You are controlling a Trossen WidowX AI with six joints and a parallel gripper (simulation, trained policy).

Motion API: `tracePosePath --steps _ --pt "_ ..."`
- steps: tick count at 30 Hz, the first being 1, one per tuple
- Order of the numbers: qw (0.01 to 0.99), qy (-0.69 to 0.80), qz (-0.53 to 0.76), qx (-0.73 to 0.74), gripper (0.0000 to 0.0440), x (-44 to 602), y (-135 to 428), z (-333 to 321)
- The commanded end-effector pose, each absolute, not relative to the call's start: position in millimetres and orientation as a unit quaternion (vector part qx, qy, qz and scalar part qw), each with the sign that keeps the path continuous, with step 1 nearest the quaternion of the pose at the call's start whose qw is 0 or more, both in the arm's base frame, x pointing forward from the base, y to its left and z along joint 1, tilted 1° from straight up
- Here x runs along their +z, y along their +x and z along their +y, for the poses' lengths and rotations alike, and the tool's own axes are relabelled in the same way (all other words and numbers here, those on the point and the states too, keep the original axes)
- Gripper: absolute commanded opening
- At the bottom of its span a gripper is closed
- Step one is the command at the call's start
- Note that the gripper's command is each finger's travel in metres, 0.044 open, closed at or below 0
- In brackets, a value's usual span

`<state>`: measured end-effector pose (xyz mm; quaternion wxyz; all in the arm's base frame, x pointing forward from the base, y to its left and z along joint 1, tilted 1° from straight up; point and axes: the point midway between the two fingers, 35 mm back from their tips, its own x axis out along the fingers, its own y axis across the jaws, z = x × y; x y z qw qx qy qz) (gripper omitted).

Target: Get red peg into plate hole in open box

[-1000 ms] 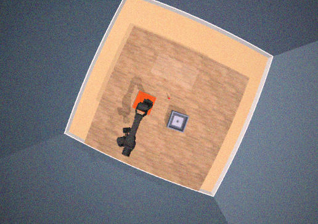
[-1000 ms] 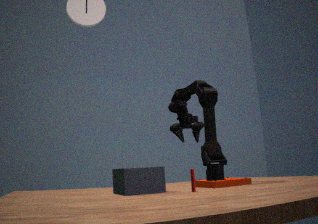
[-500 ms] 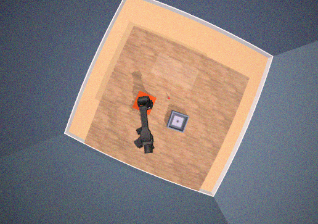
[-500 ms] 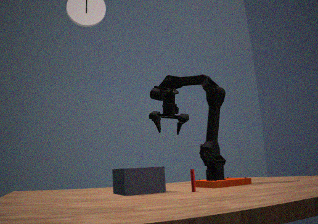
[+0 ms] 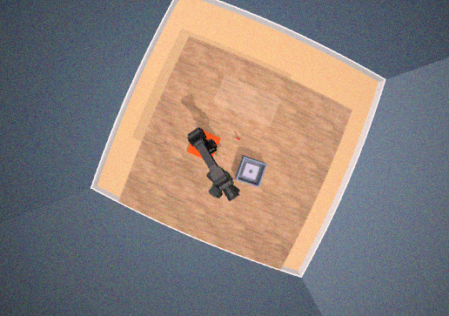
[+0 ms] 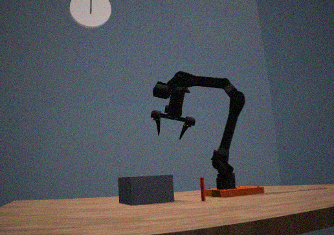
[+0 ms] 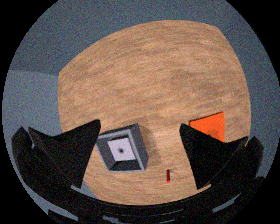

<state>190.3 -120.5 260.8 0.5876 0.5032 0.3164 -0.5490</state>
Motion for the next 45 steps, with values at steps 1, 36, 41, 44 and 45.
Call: tracePosePath --steps 1,36,41,44,45 --pt "0.597 0.504 0.332 -0.529 0.0440 257 191 -101" --pt "0.593 0.419 0.547 -0.417 0.0440 123 157 79" --pt "0.605 0.407 0.564 -0.388 0.0440 103 154 97" --pt "0.613 0.402 0.572 -0.369 0.0440 90 152 107" --pt "0.616 0.401 0.574 -0.362 0.0440 86 152 110"
